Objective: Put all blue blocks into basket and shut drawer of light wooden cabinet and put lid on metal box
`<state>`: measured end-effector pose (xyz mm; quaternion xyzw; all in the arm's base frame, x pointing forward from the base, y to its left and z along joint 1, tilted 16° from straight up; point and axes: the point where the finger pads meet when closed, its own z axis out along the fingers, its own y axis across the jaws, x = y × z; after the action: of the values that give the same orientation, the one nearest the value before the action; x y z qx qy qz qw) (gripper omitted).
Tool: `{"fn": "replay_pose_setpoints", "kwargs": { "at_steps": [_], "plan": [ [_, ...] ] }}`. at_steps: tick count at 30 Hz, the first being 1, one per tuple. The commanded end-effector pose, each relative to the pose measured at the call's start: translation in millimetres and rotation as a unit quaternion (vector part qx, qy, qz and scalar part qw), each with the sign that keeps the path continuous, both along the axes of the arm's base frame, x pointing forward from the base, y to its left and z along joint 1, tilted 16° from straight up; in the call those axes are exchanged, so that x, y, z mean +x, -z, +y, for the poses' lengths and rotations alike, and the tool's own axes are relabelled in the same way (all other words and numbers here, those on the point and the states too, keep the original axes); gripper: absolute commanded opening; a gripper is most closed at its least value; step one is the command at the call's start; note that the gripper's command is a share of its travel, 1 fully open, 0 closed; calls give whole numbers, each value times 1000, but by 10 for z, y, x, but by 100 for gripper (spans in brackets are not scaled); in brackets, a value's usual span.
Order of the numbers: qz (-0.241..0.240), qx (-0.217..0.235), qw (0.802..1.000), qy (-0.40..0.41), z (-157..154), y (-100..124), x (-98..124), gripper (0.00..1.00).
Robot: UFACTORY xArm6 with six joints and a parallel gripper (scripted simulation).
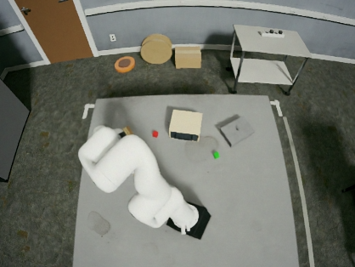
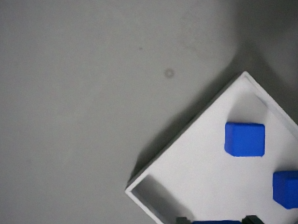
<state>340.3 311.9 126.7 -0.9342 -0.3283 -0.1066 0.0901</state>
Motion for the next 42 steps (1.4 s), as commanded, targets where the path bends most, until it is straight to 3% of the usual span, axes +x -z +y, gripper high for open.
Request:
{"fn": "replay_pose_setpoints", "kwargs": {
  "at_steps": [1, 42],
  "plan": [
    [-2, 2, 1000, 0, 26, 48, 22, 0],
    [-2, 2, 1000, 0, 228, 843, 142, 0]
  ]
}}
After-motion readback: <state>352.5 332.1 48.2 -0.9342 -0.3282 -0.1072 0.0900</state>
